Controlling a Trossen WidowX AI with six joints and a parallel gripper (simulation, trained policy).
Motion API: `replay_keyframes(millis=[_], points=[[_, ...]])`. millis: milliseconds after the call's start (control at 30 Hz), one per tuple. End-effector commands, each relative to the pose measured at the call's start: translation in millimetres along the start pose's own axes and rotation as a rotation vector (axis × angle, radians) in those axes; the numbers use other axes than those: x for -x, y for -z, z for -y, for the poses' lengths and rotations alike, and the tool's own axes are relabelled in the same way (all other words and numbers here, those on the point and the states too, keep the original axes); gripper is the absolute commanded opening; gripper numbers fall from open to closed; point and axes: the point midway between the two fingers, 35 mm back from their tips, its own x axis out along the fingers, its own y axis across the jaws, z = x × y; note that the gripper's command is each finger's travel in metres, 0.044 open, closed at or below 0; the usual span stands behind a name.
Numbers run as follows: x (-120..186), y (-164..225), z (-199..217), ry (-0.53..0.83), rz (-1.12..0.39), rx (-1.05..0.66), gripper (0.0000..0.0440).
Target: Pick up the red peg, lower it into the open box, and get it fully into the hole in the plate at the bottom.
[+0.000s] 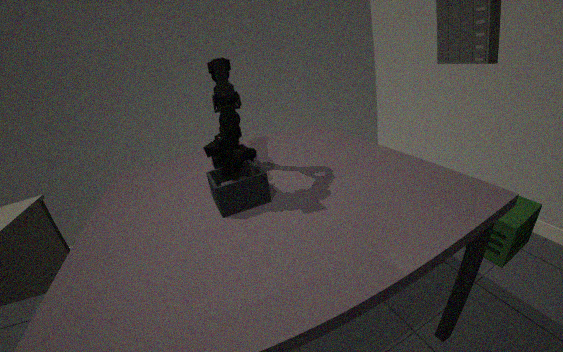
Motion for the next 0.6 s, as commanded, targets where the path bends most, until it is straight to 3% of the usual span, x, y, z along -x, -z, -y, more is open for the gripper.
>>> replay_keyframes(millis=[0,167,433,567], points=[[-8.7,-2.8,-1.5,0.018,-0.014,0.024,0.0162],[-10.7,-17.8,-10.7,0.008,0.003,0.034,0.0286],[-11.6,-43.2,-23.8,-0.005,0.037,0.051,0.044],[-8.6,-59.4,-29.9,-0.028,0.075,0.041,0.044]])
